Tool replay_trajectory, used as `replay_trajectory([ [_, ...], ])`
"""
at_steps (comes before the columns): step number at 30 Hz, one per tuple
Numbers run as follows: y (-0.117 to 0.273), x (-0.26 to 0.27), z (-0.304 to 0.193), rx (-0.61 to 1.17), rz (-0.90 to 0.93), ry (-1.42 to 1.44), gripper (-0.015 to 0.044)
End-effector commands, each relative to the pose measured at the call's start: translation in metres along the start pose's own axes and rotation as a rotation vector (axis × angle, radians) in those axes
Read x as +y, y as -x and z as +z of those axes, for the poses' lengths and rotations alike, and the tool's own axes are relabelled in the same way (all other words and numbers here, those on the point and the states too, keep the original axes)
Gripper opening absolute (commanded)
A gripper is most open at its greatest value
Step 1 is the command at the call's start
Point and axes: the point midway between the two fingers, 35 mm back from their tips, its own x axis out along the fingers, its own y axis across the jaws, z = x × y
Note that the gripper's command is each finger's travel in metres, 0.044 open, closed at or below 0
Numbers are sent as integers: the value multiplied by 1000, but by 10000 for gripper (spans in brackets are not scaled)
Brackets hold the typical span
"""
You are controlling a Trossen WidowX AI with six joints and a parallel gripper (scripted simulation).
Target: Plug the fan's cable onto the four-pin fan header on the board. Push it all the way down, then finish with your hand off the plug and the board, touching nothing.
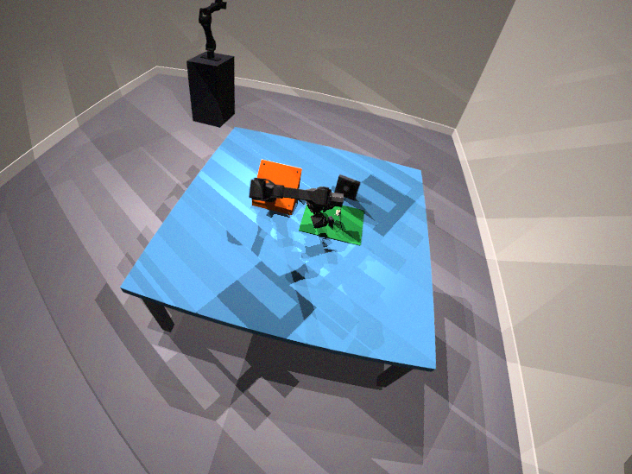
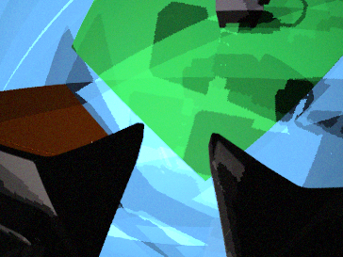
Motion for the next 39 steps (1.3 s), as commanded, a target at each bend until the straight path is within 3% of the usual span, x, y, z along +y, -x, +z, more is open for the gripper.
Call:
replay_trajectory([
  [1, 6, -3, 3, 45, -72, -6, 205],
  [13, 30, -8, 19, 111, -312, -13, 205],
  [16, 27, -7, 16, 100, -268, -12, 205],
  [20, 28, -7, 17, 101, -277, -26, 310],
  [25, 44, -2, 42, 48, -300, -377, 440],
  [36, 79, 25, 99, -111, -341, -1275, 440],
  [39, 84, 30, 106, -136, -343, -1395, 440],
])
